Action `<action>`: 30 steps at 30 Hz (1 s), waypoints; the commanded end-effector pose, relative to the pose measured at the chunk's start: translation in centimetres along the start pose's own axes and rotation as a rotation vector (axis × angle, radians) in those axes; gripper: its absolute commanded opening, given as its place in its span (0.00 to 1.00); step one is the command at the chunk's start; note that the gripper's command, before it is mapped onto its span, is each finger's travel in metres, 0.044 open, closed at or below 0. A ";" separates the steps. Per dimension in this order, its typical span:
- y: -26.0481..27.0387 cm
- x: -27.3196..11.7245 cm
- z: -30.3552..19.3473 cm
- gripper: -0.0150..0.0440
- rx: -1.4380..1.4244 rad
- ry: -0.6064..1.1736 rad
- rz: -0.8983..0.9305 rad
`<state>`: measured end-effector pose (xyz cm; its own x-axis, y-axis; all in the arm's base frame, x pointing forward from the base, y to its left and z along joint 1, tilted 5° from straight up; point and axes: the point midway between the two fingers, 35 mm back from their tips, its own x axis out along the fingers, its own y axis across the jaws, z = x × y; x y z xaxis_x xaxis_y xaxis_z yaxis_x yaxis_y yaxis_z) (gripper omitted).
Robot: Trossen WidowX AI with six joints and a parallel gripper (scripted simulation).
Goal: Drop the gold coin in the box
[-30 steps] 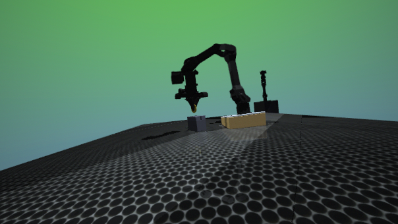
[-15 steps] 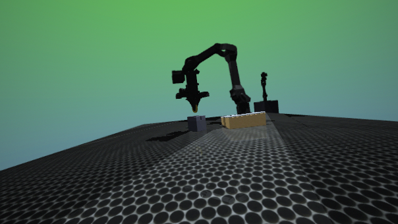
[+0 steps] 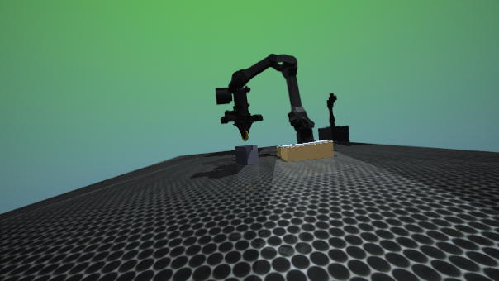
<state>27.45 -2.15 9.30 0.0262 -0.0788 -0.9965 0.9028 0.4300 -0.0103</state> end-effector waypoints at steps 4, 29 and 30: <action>0.0 0.0 0.0 0.25 0.000 0.000 0.000; 0.0 0.9 0.0 0.25 -0.004 0.000 0.000; 0.0 1.0 0.0 0.25 -0.003 0.000 0.000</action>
<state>27.55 -2.24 8.59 0.0296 -0.0793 -0.9964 0.9030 0.4295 -0.0074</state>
